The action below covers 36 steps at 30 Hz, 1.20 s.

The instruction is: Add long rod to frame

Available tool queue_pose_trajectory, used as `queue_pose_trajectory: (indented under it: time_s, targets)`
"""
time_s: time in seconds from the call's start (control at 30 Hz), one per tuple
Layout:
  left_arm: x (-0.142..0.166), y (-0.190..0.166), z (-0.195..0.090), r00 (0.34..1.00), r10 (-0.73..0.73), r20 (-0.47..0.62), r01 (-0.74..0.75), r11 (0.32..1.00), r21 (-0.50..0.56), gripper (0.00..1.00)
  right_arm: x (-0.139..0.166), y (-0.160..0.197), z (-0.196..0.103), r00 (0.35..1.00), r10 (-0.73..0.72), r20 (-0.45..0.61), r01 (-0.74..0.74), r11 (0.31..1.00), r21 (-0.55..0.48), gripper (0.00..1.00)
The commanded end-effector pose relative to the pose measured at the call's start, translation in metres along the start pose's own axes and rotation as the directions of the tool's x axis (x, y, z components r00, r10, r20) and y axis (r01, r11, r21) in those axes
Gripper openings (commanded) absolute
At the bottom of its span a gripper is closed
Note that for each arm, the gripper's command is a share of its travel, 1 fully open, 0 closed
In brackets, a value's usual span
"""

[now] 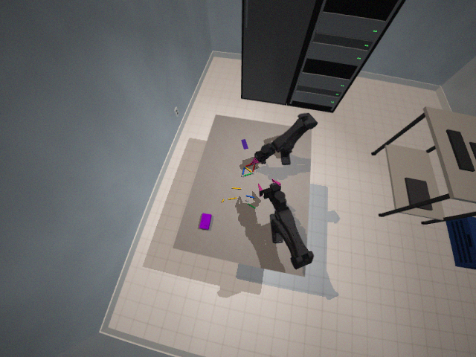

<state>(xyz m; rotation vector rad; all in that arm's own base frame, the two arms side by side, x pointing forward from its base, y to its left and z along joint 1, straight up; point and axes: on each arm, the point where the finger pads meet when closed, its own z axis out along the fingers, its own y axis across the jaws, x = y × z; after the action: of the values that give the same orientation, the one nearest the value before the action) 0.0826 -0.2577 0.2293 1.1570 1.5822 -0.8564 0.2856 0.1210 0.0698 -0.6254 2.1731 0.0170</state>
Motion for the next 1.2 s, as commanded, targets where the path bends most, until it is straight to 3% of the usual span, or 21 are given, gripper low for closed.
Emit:
queue_pose_trajectory:
  time_s: [0.0,0.17,0.3,0.97,1.17]
  targets:
    - [-0.006,-0.001,-0.003,1.0,0.0,0.023,0.0,1.0,0.003,1.0,-0.024,-0.006,-0.005,0.994,-0.005,0.11,0.003,1.0,0.015,0.0]
    - [-0.006,-0.001,-0.003,1.0,0.0,0.023,0.0,1.0,0.003,1.0,-0.032,-0.005,-0.006,0.981,-0.036,0.192,0.034,0.999,0.013,0.0]
    - [-0.006,-0.001,-0.003,1.0,0.0,0.023,0.0,1.0,0.003,1.0,-0.019,-0.005,-0.003,0.988,-0.031,0.152,0.03,0.999,0.013,0.0]
    - [-0.006,-0.001,-0.003,1.0,0.0,0.023,0.0,1.0,0.003,1.0,-0.029,-0.006,-0.005,0.982,-0.034,0.186,0.032,0.999,0.015,0.0]
    - [-0.006,-0.001,-0.003,1.0,0.0,0.023,0.0,1.0,0.003,1.0,-0.017,-0.005,-0.002,0.985,-0.036,0.166,0.035,0.999,0.011,0.0]
